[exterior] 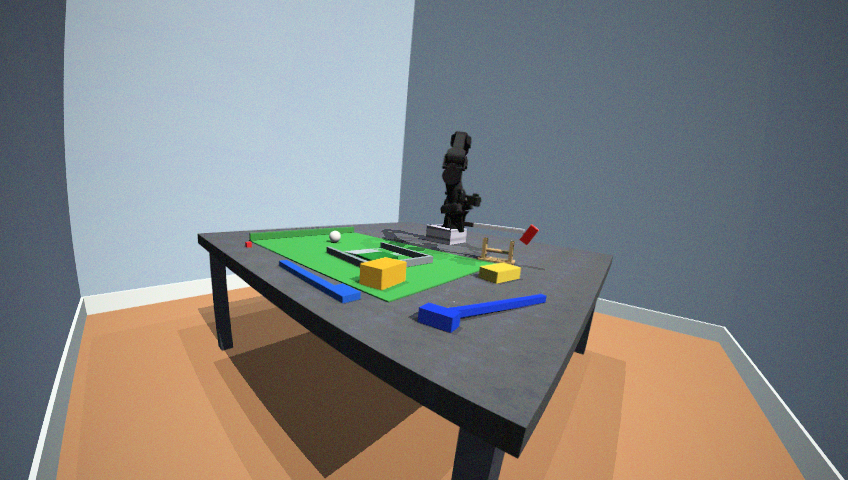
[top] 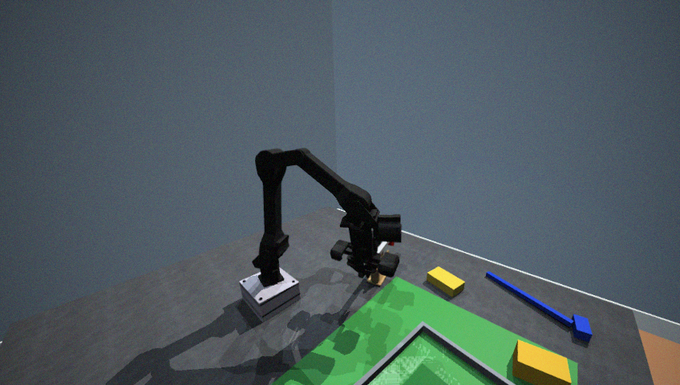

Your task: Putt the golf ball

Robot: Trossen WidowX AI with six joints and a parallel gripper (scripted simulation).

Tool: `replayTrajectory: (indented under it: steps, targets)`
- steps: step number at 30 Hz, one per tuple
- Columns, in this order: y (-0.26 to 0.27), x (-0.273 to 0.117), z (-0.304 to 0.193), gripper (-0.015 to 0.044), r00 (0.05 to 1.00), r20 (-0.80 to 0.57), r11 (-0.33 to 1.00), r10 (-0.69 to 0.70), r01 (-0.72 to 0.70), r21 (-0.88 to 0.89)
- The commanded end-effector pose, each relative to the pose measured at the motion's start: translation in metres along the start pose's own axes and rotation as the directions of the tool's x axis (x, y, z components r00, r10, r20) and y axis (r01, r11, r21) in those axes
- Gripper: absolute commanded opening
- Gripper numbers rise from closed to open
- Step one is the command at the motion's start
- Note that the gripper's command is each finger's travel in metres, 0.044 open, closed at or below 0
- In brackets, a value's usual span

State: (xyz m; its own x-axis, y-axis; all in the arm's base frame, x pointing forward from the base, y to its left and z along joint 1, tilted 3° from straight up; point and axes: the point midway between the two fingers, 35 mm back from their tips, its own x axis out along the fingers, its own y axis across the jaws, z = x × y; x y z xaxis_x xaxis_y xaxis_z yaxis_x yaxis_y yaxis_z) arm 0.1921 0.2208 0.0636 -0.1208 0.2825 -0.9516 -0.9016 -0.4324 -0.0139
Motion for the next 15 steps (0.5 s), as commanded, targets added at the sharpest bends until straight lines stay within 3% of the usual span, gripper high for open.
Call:
replayTrajectory:
  steps: [1, 15]
  targets:
    - [0.001, -0.035, 0.01, 0.0, 1.0, 0.011, 1.0, -0.013, 0.013, -0.009]
    - [-0.008, -0.044, -0.01, 0.0, 0.999, -0.018, 0.995, -0.031, 0.032, 0.095]
